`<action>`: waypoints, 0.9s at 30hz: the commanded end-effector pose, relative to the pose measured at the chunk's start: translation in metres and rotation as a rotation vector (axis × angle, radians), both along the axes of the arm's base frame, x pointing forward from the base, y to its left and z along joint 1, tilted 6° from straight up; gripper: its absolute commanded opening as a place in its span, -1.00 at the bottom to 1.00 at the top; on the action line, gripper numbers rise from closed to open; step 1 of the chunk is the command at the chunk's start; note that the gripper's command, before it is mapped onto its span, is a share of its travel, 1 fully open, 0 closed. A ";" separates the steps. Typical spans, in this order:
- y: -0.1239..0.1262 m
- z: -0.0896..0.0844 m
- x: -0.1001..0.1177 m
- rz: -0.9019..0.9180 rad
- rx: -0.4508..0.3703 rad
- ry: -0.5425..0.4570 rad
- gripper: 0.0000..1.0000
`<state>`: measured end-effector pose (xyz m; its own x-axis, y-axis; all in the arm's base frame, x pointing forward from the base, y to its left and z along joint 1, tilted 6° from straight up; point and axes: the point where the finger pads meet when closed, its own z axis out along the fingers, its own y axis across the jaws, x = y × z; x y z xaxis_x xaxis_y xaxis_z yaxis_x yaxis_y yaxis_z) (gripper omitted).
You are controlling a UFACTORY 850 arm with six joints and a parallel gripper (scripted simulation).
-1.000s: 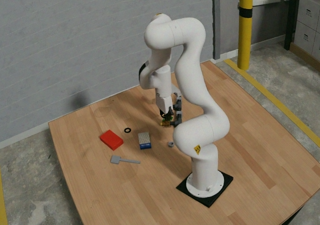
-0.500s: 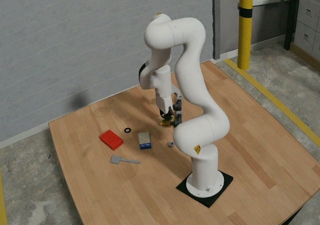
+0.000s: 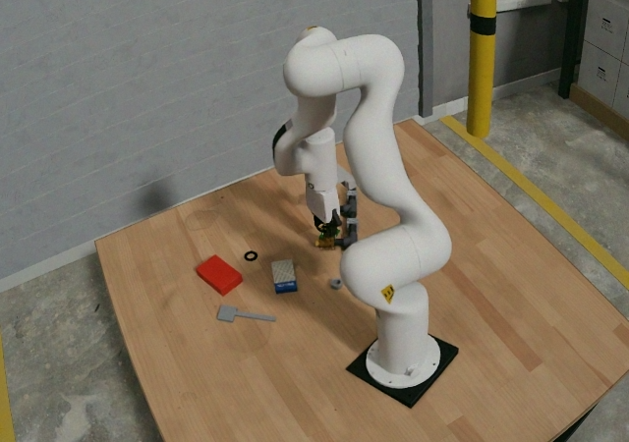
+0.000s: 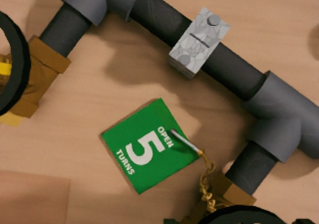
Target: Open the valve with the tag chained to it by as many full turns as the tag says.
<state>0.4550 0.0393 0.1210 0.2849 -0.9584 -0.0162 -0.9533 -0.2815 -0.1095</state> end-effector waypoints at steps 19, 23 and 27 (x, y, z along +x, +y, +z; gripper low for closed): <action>0.000 0.001 0.001 0.694 -0.070 -0.035 -1.00; 0.000 0.001 0.001 0.911 -0.095 -0.045 -1.00; 0.000 0.001 0.001 1.117 -0.125 -0.052 -1.00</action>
<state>0.4549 0.0394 0.1207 0.9210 -0.3754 0.1039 -0.3737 -0.9268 -0.0362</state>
